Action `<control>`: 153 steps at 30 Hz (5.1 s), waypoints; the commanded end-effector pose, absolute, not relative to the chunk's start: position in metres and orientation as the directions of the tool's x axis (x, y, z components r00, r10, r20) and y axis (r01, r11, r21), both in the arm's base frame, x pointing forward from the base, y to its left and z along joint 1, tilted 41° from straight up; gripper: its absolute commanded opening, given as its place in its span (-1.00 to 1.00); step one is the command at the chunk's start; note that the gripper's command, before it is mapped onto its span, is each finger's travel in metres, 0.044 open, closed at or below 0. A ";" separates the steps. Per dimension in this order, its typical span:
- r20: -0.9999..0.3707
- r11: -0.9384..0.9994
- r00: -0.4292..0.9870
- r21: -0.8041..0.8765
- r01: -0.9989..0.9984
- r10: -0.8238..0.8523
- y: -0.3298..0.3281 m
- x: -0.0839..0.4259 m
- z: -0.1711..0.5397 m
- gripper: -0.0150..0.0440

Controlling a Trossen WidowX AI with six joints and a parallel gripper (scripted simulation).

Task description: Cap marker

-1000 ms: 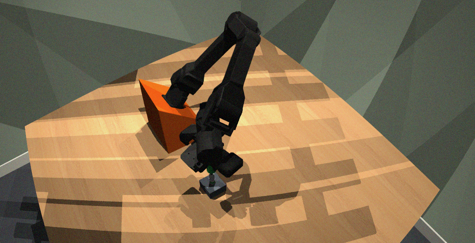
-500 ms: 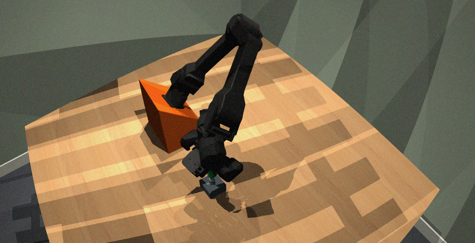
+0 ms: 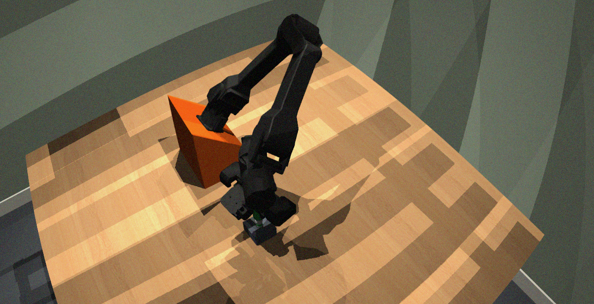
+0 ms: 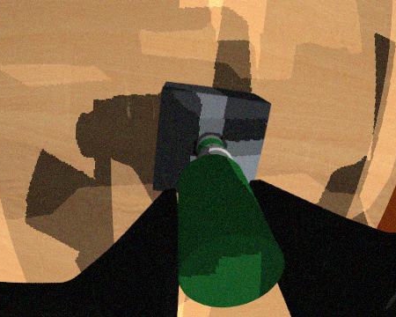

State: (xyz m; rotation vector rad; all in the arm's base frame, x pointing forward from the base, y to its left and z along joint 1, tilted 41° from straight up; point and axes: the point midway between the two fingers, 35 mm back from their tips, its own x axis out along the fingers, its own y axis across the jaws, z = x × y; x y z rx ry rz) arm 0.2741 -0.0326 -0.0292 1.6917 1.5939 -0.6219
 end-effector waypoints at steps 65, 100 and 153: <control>-0.754 0.049 0.091 0.162 0.986 0.650 0.006 0.277 -0.079 -0.49; -0.754 0.049 0.091 0.162 0.986 0.650 0.006 0.277 -0.079 -0.49; -0.754 0.049 0.091 0.162 0.986 0.650 0.006 0.278 -0.079 -0.49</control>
